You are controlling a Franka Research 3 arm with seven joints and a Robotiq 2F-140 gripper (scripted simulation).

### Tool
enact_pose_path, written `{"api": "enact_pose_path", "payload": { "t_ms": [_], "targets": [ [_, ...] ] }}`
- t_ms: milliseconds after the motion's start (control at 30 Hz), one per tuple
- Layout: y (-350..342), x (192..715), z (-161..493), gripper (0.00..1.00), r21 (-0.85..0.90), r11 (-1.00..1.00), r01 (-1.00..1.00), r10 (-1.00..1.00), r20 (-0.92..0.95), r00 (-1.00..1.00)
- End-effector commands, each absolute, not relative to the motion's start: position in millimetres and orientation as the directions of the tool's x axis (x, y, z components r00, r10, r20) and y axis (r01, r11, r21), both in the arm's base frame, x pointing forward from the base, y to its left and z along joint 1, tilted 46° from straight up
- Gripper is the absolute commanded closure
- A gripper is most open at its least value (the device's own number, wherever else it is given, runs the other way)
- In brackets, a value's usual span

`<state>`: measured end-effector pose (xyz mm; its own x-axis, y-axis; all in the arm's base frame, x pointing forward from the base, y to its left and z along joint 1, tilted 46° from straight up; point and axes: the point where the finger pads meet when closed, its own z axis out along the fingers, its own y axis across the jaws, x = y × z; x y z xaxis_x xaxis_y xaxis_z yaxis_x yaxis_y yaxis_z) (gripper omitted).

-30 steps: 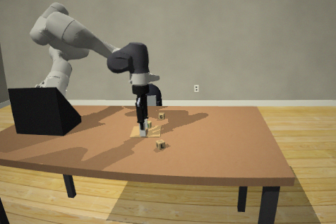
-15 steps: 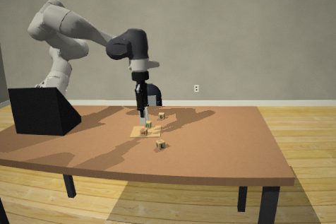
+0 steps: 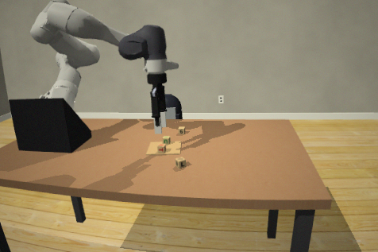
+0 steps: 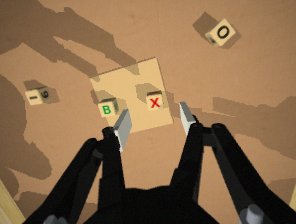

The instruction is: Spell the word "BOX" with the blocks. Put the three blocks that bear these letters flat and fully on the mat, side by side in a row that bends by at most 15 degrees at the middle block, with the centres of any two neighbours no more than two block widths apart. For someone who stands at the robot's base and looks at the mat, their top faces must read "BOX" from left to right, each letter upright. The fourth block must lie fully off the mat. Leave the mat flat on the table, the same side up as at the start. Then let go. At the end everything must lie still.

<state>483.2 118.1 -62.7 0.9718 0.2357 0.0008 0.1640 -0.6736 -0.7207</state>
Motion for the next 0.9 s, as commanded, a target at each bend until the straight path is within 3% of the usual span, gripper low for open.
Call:
{"api": "enact_pose_path", "payload": {
  "t_ms": [0,567,867],
  "targets": [
    [118,481,-62,0.0,-0.723,-0.67,0.17,0.244,0.002,0.97],
    [118,482,-62,0.0,-0.723,-0.671,0.165,0.24,-0.002,0.971],
    [113,496,-69,0.0,-0.711,-0.701,-0.056,0.081,-0.158,0.984]
  ]
}}
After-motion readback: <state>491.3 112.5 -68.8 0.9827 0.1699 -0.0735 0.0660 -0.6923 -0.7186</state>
